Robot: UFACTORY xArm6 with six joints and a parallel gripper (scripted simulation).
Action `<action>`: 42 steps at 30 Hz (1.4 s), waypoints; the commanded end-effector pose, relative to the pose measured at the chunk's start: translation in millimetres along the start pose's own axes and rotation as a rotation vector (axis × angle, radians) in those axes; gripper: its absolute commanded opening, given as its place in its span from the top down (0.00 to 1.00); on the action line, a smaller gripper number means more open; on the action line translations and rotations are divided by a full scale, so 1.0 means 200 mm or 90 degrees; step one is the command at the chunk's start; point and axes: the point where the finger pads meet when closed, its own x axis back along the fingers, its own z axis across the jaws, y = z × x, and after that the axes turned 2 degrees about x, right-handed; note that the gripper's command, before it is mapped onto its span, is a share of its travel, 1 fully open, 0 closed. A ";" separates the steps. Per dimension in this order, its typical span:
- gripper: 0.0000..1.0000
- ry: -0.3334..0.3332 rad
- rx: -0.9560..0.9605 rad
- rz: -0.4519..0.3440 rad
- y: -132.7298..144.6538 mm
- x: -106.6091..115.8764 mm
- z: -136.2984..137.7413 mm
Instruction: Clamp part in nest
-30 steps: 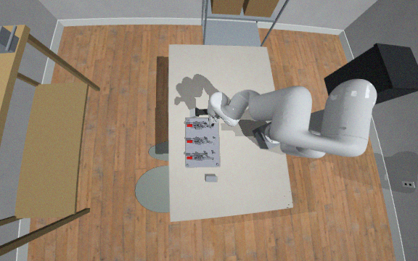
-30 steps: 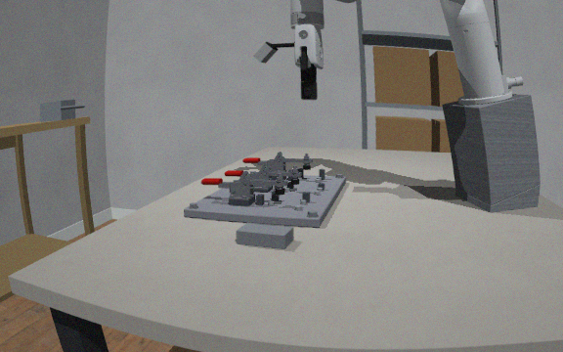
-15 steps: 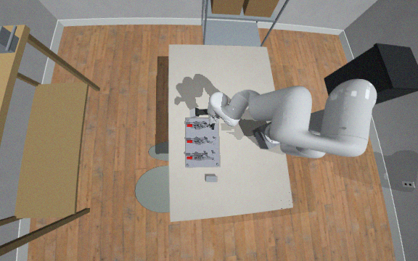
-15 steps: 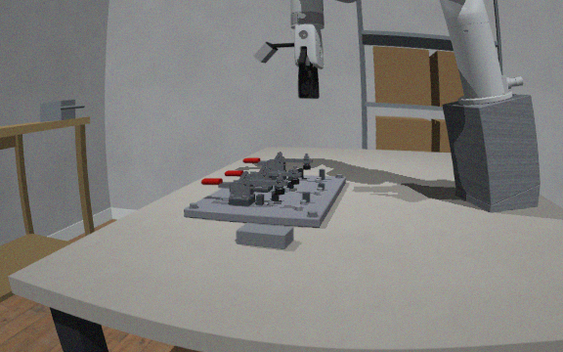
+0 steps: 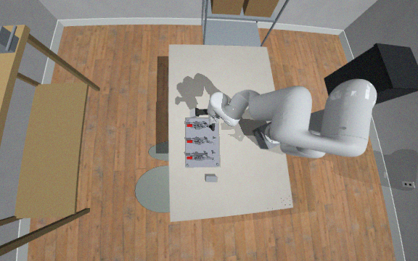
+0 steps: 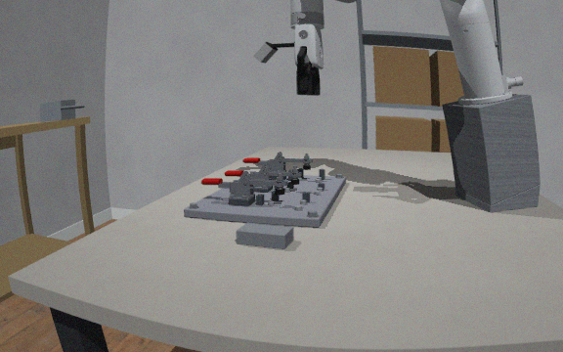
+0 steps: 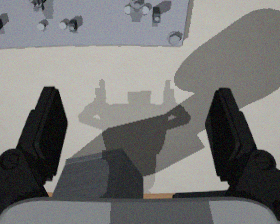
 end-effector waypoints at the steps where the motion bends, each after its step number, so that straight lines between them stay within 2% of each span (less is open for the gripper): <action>1: 0.00 0.001 0.000 0.002 -0.01 0.00 0.00; 11: 0.00 0.001 0.000 0.002 -0.01 0.00 0.00; 12: 0.53 0.001 0.000 0.002 -0.01 0.00 0.00; 42: 0.53 0.001 0.000 0.002 -0.01 0.00 0.00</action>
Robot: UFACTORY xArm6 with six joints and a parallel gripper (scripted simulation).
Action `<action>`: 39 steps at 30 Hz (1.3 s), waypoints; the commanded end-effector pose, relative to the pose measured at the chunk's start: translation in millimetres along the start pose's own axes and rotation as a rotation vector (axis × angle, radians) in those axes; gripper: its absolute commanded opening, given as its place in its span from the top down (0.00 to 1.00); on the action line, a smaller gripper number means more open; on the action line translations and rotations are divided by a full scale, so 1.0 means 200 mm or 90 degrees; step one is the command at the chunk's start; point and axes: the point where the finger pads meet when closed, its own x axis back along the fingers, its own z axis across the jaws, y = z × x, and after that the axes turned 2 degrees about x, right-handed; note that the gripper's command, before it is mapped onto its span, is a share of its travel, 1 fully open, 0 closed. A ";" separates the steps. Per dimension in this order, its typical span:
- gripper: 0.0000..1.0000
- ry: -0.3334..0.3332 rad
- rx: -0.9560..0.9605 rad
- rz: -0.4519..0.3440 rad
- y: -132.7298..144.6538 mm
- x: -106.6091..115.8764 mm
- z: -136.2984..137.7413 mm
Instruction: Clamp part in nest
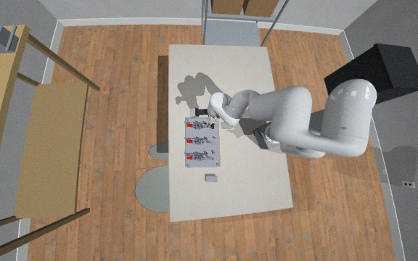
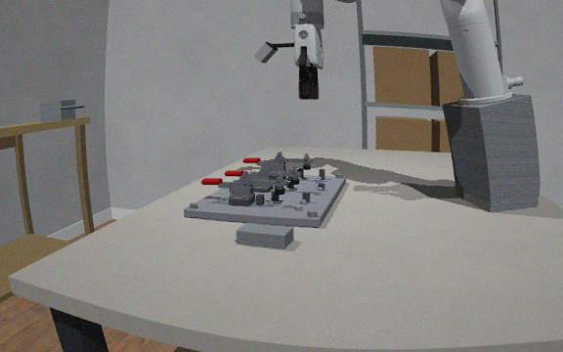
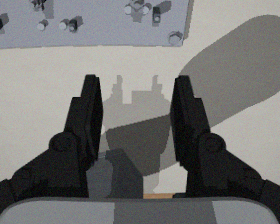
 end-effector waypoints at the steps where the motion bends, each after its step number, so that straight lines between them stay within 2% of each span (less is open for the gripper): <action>1: 0.53 0.001 0.000 0.002 -0.01 0.00 0.00; 31: 0.53 0.001 -0.001 -0.003 -0.01 0.01 0.00; 39: 0.53 0.001 -0.001 -0.003 -0.06 0.01 0.00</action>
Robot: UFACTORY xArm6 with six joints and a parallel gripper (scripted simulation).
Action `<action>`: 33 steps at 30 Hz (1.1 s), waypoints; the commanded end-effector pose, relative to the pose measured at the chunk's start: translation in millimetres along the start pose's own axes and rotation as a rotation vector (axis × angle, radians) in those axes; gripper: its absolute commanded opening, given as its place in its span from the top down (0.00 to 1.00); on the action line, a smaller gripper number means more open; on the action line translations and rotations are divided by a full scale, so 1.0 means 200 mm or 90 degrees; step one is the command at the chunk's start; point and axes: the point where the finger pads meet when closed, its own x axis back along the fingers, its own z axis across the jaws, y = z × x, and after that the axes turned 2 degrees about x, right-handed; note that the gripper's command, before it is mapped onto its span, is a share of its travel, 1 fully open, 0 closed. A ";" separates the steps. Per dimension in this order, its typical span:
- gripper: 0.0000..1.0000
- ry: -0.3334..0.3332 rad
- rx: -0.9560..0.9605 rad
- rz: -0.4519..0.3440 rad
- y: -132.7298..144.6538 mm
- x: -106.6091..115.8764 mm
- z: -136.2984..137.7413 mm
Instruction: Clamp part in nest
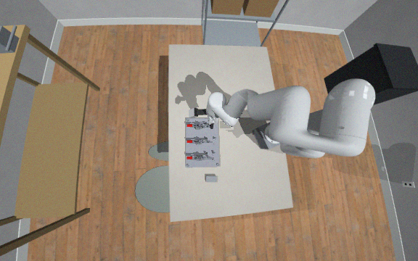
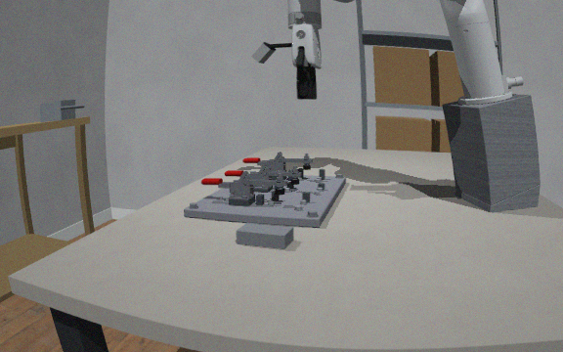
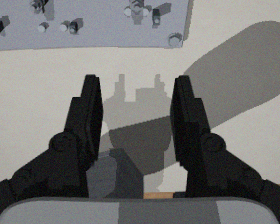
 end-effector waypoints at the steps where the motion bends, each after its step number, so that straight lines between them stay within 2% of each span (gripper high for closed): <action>1: 0.53 0.001 0.000 0.003 -0.06 0.01 0.00; 11: 0.53 0.001 0.000 0.003 -0.36 0.01 0.01; 13: 0.53 0.001 0.000 0.003 -0.36 0.01 0.01; 21: 0.53 0.001 0.000 0.003 -0.57 0.01 0.02; 26: 0.53 0.001 0.000 0.003 -0.63 0.01 0.02; 33: 0.53 0.001 0.000 0.003 -0.64 0.01 0.02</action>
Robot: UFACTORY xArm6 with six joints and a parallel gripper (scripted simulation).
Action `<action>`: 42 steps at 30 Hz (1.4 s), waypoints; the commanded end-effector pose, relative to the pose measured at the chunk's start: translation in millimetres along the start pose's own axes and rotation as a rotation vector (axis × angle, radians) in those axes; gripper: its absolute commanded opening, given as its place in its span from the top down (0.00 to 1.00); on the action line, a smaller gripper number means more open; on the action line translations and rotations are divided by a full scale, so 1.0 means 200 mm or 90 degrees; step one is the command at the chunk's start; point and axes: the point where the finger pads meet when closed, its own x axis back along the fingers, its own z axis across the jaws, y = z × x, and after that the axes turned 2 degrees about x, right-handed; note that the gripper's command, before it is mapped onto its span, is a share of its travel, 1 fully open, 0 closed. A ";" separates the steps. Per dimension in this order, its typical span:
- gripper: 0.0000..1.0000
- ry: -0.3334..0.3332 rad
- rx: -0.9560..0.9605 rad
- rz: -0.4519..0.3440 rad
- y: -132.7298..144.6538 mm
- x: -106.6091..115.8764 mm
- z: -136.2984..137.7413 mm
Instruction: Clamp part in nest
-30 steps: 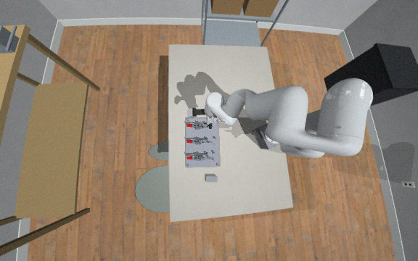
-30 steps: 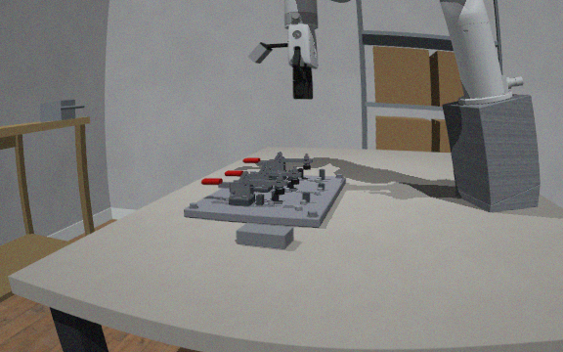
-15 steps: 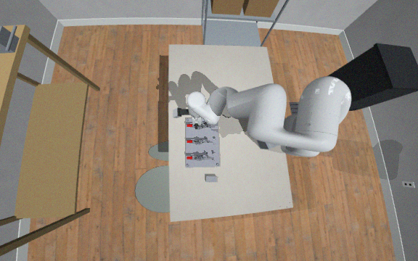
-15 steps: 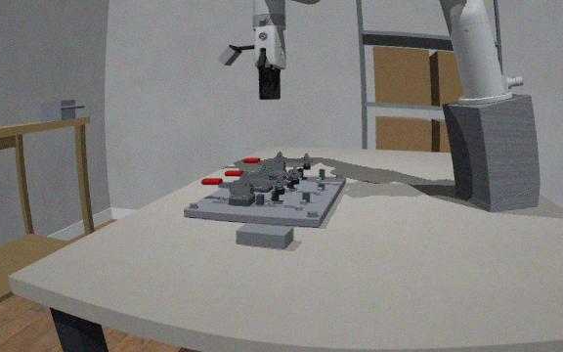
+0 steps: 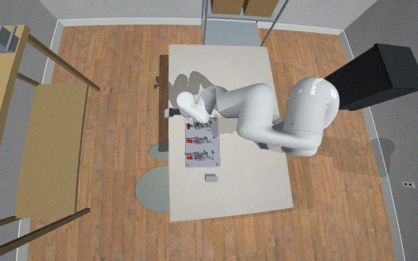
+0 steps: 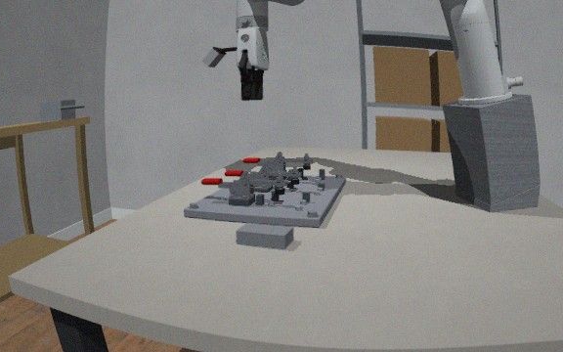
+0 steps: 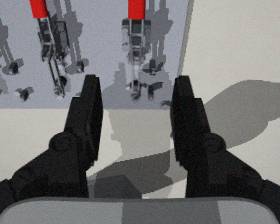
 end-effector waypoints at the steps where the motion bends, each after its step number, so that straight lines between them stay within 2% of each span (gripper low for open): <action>1: 0.53 0.001 0.000 0.003 -0.01 0.01 0.00; 14: 0.53 0.001 0.000 0.003 -0.01 -0.09 0.00; 29: 0.53 0.001 0.000 0.003 -0.01 -0.43 0.00; 31: 0.53 0.001 0.000 0.003 -0.01 -0.43 0.00; 37: 0.53 0.001 0.000 0.003 -0.01 -0.54 0.00; 42: 0.53 0.001 0.000 0.003 -0.01 -0.58 0.00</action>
